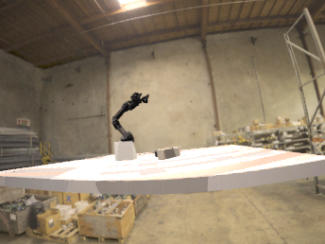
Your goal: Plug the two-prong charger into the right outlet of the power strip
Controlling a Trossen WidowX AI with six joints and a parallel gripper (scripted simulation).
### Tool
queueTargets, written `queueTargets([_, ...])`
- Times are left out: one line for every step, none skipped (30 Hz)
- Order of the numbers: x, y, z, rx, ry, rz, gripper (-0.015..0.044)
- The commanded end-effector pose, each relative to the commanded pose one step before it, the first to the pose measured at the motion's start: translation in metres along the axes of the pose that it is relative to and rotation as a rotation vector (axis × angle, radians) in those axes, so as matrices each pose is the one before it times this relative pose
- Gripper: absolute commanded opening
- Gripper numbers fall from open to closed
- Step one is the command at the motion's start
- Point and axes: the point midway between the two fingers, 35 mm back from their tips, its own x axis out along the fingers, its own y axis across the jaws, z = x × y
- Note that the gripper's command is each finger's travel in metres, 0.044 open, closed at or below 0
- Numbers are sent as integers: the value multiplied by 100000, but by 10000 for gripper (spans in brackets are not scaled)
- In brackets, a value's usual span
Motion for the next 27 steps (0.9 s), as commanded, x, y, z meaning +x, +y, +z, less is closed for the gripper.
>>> queueTargets([2246, 616, -2415, -13650, 8307, -1028, 440])
queueTargets([541, 167, -503, -2961, 1948, -219, 440])
queueTargets([538, 168, -485, -2845, 1912, -189, 440])
queueTargets([541, 170, -477, -2820, 1926, -156, 440])
queueTargets([544, 173, -469, -2796, 1939, -122, 440])
queueTargets([546, 175, -461, -2771, 1951, -87, 440])
queueTargets([548, 177, -453, -2746, 1962, -51, 440])
queueTargets([551, 178, -446, -2720, 1972, -15, 440])
queueTargets([553, 180, -438, -2695, 1982, 22, 440])
queueTargets([555, 181, -431, -2670, 1990, 59, 440])
queueTargets([556, 182, -423, -2644, 1998, 97, 440])
queueTargets([558, 183, -416, -2618, 2004, 136, 440])
queueTargets([565, 188, -419, -2687, 2063, 190, 440])
queueTargets([567, 189, -412, -2665, 2070, 233, 440])
queueTargets([568, 190, -404, -2638, 2073, 275, 440])
queueTargets([569, 190, -397, -2611, 2075, 319, 440])
queueTargets([570, 191, -390, -2584, 2075, 362, 440])
queueTargets([571, 191, -383, -2557, 2074, 406, 440])
queueTargets([571, 191, -376, -2530, 2072, 450, 440])
queueTargets([572, 190, -370, -2503, 2069, 495, 440])
queueTargets([572, 190, -363, -2475, 2064, 540, 440])
queueTargets([572, 190, -357, -2448, 2058, 584, 440])
queueTargets([538, 193, -352, -1731, 1962, 572, 440])
queueTargets([538, 192, -348, -1712, 1958, 599, 440])
queueTargets([537, 191, -344, -1692, 1954, 625, 440])
queueTargets([537, 190, -340, -1673, 1950, 651, 440])
queueTargets([536, 188, -336, -1653, 1944, 677, 440])
